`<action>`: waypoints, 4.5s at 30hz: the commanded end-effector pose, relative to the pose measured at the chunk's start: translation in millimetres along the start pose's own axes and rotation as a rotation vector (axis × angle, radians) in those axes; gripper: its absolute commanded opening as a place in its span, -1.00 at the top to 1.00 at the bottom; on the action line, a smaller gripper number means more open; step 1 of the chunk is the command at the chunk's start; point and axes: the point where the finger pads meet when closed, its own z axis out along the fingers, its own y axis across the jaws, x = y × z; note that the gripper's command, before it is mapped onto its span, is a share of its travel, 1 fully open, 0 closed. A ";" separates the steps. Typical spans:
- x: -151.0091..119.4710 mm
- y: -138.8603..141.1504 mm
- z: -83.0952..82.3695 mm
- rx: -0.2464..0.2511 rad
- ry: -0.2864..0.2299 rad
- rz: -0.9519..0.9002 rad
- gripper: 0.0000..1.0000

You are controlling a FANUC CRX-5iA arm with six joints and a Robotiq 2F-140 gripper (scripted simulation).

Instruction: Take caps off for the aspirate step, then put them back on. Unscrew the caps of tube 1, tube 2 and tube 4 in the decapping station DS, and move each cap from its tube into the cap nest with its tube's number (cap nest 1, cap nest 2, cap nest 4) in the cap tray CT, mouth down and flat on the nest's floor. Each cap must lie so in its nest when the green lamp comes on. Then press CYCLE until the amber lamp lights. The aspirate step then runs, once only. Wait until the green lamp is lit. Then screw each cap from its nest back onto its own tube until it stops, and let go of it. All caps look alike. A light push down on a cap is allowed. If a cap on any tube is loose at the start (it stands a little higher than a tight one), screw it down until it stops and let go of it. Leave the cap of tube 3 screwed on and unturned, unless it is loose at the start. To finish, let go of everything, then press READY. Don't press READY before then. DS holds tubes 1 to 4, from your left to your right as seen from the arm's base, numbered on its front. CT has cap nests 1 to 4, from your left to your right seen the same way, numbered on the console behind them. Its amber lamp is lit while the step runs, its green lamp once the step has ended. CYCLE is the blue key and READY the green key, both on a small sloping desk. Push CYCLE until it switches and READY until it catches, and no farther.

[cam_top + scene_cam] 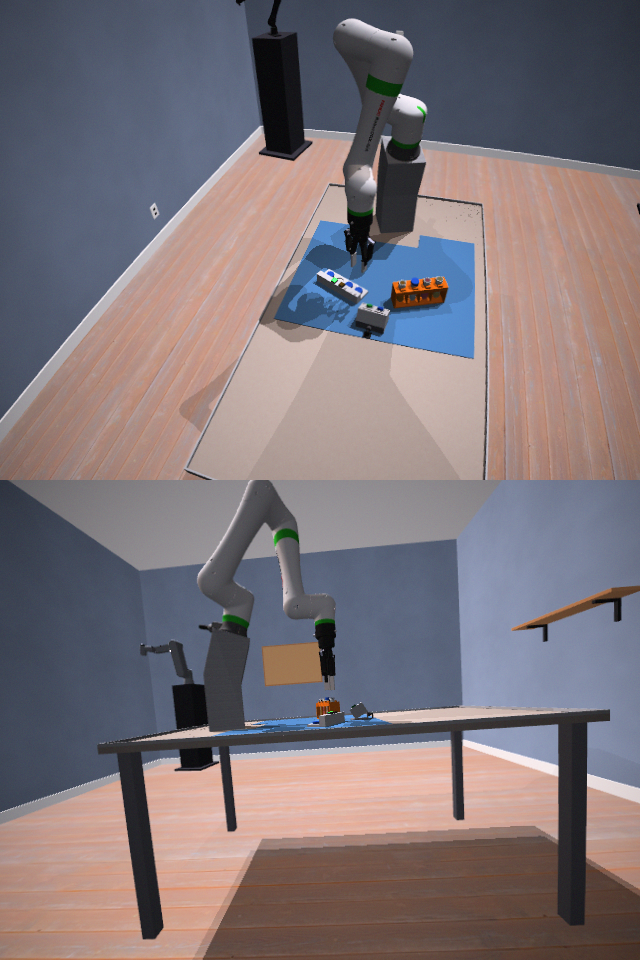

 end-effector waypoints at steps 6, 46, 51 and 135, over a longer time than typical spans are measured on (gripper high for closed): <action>-1.1 -2.6 6.7 -0.004 -0.004 0.001 0.41; -1.8 -1.3 128.7 -0.004 -0.004 0.001 0.41; -2.2 -1.2 131.2 -0.004 -0.004 0.001 0.41; -46.2 -72.1 -3.2 -0.005 -0.003 0.387 1.00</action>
